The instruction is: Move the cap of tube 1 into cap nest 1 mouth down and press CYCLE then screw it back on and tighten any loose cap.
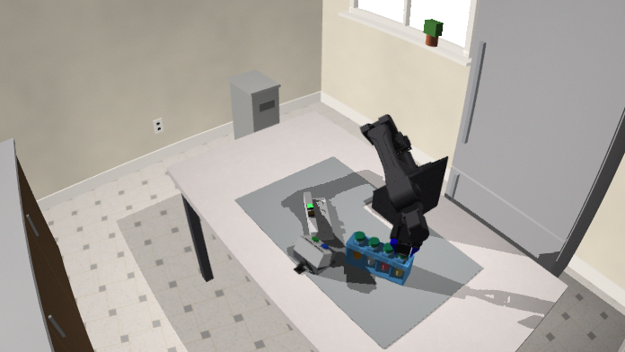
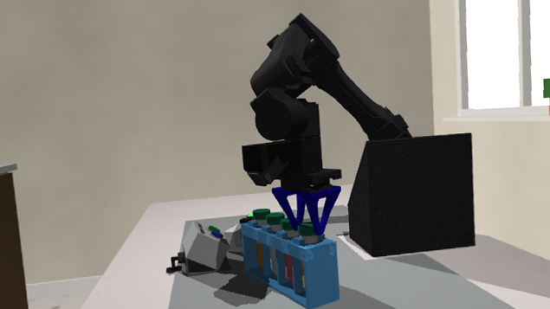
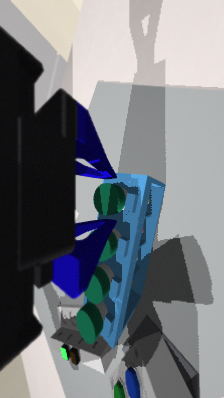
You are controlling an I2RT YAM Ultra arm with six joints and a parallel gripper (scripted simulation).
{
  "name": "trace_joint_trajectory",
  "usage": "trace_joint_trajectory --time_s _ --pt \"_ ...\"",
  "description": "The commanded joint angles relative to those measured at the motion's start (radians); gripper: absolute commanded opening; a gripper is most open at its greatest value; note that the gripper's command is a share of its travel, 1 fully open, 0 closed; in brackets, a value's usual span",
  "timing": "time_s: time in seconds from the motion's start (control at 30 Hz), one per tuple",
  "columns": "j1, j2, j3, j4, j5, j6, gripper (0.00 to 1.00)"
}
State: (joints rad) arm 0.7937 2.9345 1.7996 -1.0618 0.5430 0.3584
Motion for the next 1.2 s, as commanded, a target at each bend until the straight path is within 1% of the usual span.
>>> trace_joint_trajectory --time_s 0.0,0.03,0.1,0.13,0.17,0.2,0.27,0.33,0.4,0.43,0.5,0.53,0.57,0.6,0.63,0.67,0.97,1.0,1.17 --pt "0.006 -0.009 0.003 0.001 0.0 -0.278 0.49" --pt "0.006 -0.009 0.002 0.001 0.001 -0.278 0.49" --pt "0.006 -0.009 0.003 0.001 0.0 -0.428 0.49" --pt "0.006 -0.009 0.003 0.001 0.001 -0.445 0.49" --pt "0.006 -0.009 0.003 0.001 0.001 -0.528 0.49" --pt "0.006 -0.009 0.003 0.001 0.001 -0.528 0.49" --pt "0.006 -0.009 0.003 0.001 0.001 -0.679 0.49" --pt "0.006 -0.009 0.003 0.001 0.001 -0.679 0.49" --pt "0.006 -0.009 0.003 0.001 0.001 -0.861 0.49" --pt "0.006 -0.009 0.003 0.001 0.001 -0.862 0.49" --pt "0.006 -0.009 0.003 0.001 0.001 -1.01 0.49" --pt "0.006 -0.009 0.003 0.001 0.001 -1.028 0.49" --pt "0.006 -0.009 0.003 0.001 0.001 -1.112 0.49" --pt "0.006 -0.009 0.003 0.001 0.001 -1.112 0.49" --pt "0.006 -0.009 0.003 0.001 0.001 -1.195 0.49" --pt "0.006 -0.009 0.003 0.001 0.001 -1.213 0.49" --pt "0.005 -0.009 0.002 0.001 0.001 -1.214 0.49" --pt "0.005 -0.009 0.002 0.001 0.001 -1.214 0.0" --pt "0.006 -0.009 0.002 0.001 0.001 -1.214 0.0"
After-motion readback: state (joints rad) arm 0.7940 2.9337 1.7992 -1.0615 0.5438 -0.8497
